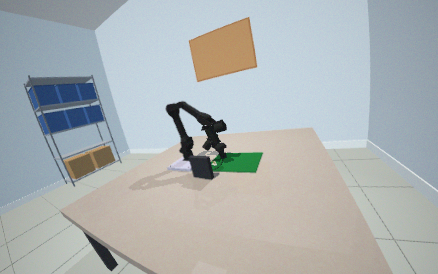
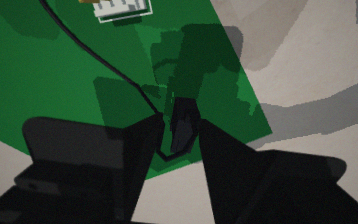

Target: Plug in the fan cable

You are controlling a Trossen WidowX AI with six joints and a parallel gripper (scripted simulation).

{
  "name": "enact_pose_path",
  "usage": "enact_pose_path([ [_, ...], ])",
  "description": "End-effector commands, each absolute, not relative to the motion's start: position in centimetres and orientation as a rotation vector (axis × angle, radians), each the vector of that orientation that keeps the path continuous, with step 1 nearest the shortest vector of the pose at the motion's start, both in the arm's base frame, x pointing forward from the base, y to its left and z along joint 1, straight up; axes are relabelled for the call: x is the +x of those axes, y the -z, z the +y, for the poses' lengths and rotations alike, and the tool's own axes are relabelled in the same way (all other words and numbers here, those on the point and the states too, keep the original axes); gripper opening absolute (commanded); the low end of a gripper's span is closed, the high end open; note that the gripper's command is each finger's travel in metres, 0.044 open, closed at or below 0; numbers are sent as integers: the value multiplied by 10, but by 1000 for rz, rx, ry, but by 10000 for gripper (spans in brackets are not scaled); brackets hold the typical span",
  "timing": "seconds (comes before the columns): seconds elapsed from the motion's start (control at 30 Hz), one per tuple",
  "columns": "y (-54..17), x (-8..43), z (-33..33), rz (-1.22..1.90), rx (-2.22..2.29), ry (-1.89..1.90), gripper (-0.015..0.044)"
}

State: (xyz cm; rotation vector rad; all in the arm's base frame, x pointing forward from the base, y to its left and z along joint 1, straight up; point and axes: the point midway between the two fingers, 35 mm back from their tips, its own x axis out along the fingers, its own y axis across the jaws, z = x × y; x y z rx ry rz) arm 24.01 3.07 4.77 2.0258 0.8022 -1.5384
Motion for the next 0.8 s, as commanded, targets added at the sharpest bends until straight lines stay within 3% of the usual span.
enact_pose_path([
  [0.0,-48,240,31,802,2026,1539,130],
  [0.37,-48,240,31,802,2026,1539,57],
  [0.43,-50,240,31,802,2026,1539,4],
  [0.77,-81,244,31,802,2028,1540,0],
])
